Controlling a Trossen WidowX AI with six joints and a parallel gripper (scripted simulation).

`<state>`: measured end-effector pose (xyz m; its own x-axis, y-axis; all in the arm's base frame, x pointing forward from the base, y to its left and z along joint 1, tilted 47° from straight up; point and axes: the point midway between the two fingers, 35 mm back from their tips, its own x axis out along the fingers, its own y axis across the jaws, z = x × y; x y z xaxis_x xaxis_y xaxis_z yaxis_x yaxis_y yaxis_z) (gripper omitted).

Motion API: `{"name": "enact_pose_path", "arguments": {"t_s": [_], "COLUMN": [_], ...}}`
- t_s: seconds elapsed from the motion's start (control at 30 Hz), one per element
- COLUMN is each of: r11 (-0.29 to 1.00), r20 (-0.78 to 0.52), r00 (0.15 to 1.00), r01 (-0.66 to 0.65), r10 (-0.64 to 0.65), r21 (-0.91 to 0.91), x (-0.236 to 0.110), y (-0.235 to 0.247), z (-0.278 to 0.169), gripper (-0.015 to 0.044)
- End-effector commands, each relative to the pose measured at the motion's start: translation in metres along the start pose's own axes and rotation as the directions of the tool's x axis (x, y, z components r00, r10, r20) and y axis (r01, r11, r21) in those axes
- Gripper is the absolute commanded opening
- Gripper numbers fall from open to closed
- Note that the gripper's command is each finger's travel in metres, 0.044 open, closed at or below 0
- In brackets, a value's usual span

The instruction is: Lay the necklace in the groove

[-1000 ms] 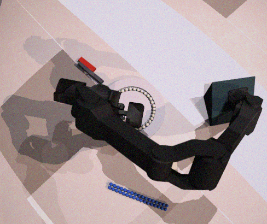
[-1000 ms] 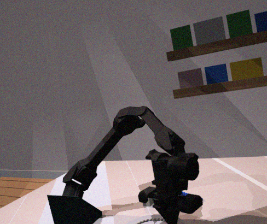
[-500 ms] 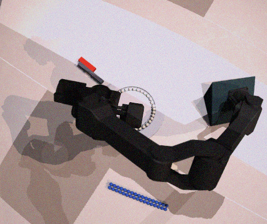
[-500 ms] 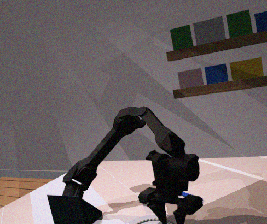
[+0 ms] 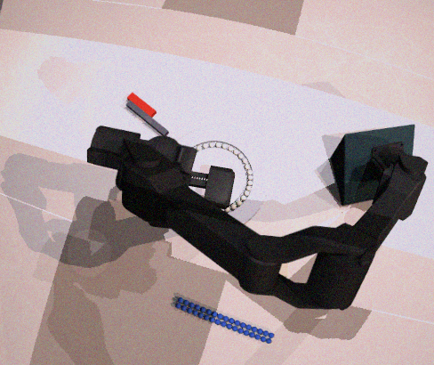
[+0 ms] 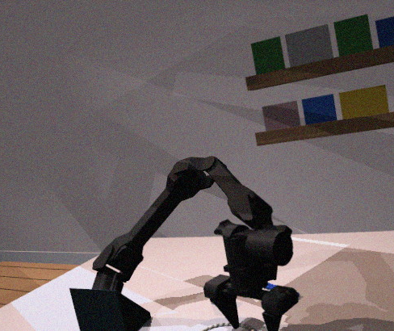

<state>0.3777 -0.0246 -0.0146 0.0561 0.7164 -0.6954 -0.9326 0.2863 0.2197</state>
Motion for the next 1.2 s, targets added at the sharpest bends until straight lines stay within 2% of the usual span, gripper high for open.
{"name": "enact_pose_path", "arguments": {"t_s": [0.0, 0.23, 0.33, 0.63, 0.83, 1.03, 1.17], "r11": [1.000, 1.000, 0.999, 0.941, 0.924, 0.924, 0.928], "r20": [0.003, 0.003, 0.001, -0.004, -0.002, -0.001, -0.005], "r00": [1.000, 1.000, 1.000, 1.000, 1.000, 1.000, 1.000], "r01": [0.001, 0.001, 0.002, 0.004, 0.003, 0.003, 0.008], "r10": [-0.001, -0.001, -0.002, -0.003, -0.002, -0.002, -0.006], "r21": [-0.006, -0.006, 0.042, 0.340, 0.383, 0.383, 0.372], "x": [-0.001, -0.001, -0.005, -0.029, -0.033, -0.015, -0.021], "y": [0.000, 0.000, -0.001, 0.003, 0.005, 0.005, 0.004], "z": [0.001, 0.001, -0.010, -0.074, -0.084, -0.083, -0.082], "gripper": [0.0440, 0.0440, 0.0361, 0.0125, 0.0120, 0.0120, 0.0120]}}
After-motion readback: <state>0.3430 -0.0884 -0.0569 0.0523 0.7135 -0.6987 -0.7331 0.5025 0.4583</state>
